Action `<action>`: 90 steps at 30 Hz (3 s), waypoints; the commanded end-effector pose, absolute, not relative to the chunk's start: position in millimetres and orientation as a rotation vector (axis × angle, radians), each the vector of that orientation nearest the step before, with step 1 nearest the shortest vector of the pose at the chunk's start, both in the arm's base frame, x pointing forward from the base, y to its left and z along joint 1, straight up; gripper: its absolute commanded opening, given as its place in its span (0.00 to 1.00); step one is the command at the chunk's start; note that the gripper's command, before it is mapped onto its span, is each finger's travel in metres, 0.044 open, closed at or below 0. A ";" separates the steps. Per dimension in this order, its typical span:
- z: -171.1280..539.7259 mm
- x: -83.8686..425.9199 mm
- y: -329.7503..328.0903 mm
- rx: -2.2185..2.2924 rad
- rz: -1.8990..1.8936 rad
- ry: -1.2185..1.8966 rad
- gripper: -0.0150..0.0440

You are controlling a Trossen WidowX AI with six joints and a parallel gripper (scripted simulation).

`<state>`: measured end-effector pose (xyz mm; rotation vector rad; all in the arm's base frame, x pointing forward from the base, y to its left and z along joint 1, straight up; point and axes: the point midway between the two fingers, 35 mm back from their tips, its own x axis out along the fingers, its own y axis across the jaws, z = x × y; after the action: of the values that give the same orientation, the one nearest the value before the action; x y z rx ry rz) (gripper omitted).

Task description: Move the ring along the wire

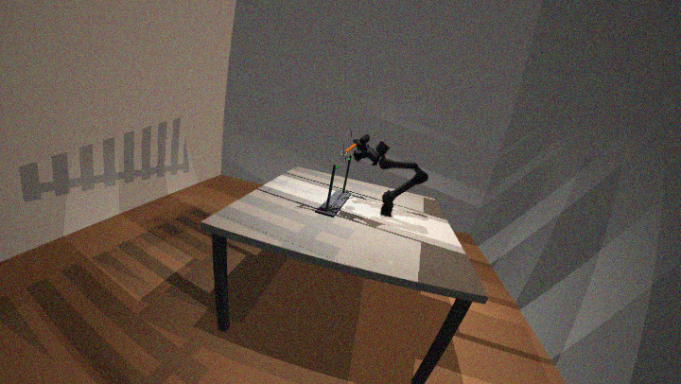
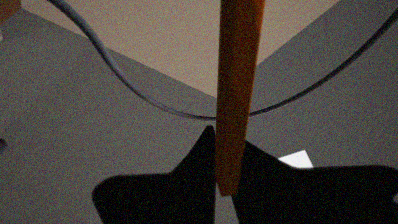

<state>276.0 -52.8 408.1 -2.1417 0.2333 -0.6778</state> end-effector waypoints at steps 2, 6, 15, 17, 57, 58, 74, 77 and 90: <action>394.6 268.5 -56.7 -2.065 -0.721 0.278 0.00; 380.2 265.6 -63.0 -1.971 -0.724 0.313 0.00; 349.2 265.0 -74.1 -1.768 -0.681 0.361 0.00; 341.8 264.9 -75.7 -1.721 -0.670 0.372 0.00; 231.7 276.2 -61.9 -1.018 -0.458 0.428 0.00; 229.4 277.5 -61.3 -1.005 -0.448 0.421 0.00; 210.8 279.7 -48.8 -0.867 -0.411 0.430 0.00; 206.3 280.1 -45.0 -0.831 -0.402 0.433 0.00; 180.4 283.0 -16.2 -0.594 -0.345 0.450 0.00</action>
<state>281.9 -24.1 189.0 -0.6506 0.4355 -0.3598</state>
